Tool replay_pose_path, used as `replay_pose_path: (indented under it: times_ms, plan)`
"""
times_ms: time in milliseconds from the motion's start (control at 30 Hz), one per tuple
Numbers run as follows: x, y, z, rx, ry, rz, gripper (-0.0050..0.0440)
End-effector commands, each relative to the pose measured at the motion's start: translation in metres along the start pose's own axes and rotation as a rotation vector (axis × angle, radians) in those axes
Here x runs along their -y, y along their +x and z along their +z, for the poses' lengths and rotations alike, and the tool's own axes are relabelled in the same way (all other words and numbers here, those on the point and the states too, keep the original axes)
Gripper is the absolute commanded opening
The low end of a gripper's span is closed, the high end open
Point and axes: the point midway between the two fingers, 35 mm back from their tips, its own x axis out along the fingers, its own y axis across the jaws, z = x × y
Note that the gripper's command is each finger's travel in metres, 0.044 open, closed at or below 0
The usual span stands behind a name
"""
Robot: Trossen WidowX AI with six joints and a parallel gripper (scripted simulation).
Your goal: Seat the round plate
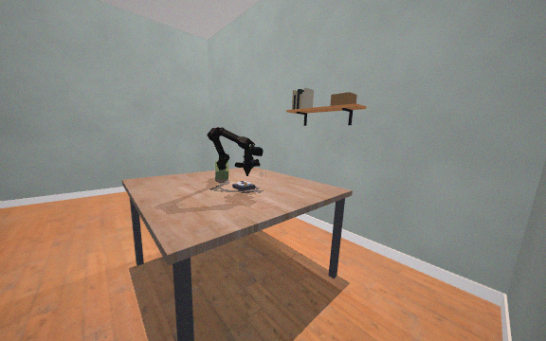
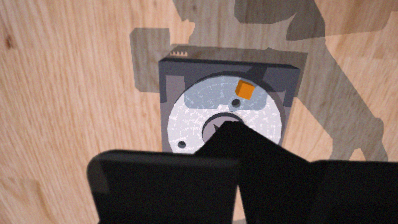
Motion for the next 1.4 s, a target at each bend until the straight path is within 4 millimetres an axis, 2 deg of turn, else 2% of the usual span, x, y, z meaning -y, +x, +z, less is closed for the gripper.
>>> replay_pose_path:
  times_ms: [0,167,500,1367]
  plan:
    - [0.000,0.006,0.017,0.029,0.010,0.029,-0.0050]
    - [-0.001,0.009,0.015,0.021,0.003,0.026,-0.0050]
    - [-0.002,0.057,0.012,0.016,-0.002,0.024,-0.0050]
    - [-0.001,0.055,0.014,0.025,0.003,0.026,-0.0050]
